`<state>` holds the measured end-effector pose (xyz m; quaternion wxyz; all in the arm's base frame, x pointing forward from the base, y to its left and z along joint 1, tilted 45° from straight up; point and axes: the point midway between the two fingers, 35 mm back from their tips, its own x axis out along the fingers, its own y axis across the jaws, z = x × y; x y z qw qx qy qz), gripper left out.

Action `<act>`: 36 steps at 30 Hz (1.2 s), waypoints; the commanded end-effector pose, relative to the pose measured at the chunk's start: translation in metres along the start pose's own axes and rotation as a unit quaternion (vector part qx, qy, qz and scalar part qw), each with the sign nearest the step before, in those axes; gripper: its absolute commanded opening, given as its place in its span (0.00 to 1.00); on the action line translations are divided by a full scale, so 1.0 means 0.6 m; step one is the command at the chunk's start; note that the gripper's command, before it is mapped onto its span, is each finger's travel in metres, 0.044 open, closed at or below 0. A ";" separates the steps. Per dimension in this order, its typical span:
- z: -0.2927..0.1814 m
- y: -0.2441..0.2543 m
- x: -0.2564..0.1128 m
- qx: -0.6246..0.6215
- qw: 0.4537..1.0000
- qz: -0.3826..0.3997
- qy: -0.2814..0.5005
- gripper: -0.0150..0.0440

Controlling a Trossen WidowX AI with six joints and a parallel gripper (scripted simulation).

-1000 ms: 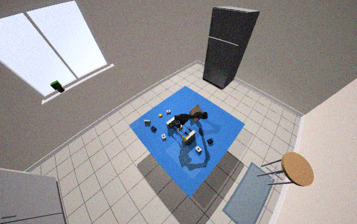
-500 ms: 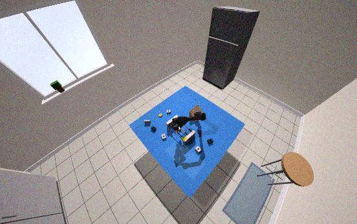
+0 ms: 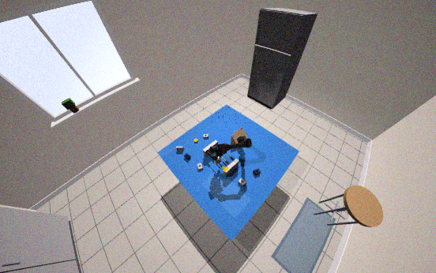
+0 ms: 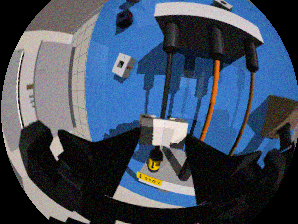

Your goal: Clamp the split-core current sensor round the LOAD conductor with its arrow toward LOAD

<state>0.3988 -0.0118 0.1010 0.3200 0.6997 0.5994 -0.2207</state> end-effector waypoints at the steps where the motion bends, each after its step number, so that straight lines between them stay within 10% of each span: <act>1: -0.001 0.001 0.010 0.002 1.000 0.001 0.003 0.25; 36: -0.002 0.000 0.032 0.000 1.000 0.000 0.001 0.25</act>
